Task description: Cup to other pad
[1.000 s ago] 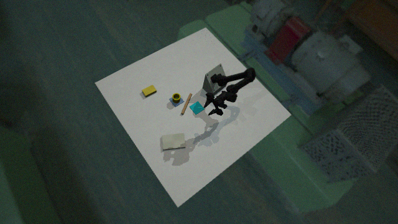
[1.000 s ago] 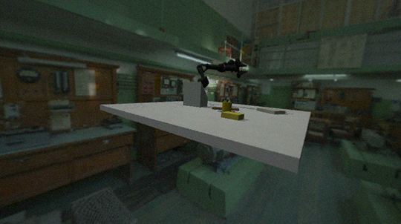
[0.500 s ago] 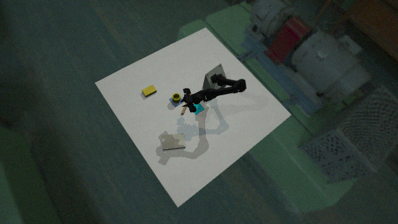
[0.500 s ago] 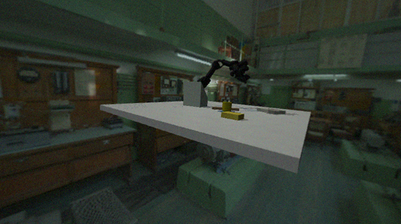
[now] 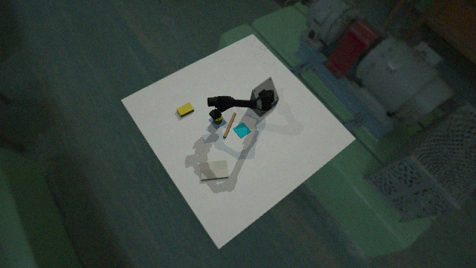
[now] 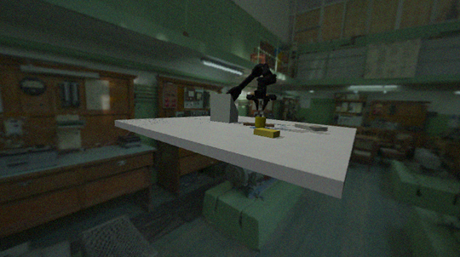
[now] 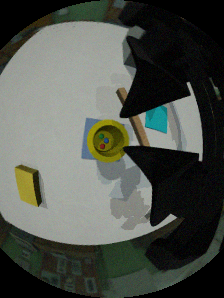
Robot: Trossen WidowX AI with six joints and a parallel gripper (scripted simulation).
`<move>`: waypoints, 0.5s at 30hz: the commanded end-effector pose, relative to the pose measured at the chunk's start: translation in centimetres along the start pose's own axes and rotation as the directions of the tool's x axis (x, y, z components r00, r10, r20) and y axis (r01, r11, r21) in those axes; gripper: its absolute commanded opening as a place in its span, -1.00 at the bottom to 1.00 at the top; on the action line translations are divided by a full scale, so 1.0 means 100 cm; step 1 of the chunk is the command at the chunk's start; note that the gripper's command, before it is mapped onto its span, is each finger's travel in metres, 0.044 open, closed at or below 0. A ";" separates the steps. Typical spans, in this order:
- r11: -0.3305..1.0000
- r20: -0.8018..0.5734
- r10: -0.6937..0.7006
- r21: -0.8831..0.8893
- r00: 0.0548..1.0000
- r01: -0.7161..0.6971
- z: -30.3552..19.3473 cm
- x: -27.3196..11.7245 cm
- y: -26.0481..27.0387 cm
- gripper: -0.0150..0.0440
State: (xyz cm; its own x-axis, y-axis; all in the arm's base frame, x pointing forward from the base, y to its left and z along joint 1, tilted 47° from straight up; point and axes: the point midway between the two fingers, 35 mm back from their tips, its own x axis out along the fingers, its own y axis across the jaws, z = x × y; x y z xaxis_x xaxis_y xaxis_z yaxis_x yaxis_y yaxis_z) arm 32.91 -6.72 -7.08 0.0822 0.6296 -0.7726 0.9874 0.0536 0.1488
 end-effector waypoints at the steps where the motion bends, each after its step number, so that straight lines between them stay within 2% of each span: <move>1: 0.973 -0.133 -0.032 0.223 0.991 0.061 0.009 0.017 -0.020 0.07; 15: 0.973 -0.133 -0.032 0.223 0.991 0.061 0.006 0.026 -0.020 0.07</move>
State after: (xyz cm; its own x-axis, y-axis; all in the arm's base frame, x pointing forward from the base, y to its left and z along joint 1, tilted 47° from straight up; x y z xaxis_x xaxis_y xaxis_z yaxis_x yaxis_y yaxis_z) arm 31.28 -6.12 -9.33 0.0337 0.7207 -0.6925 0.9964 -0.0779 -0.0325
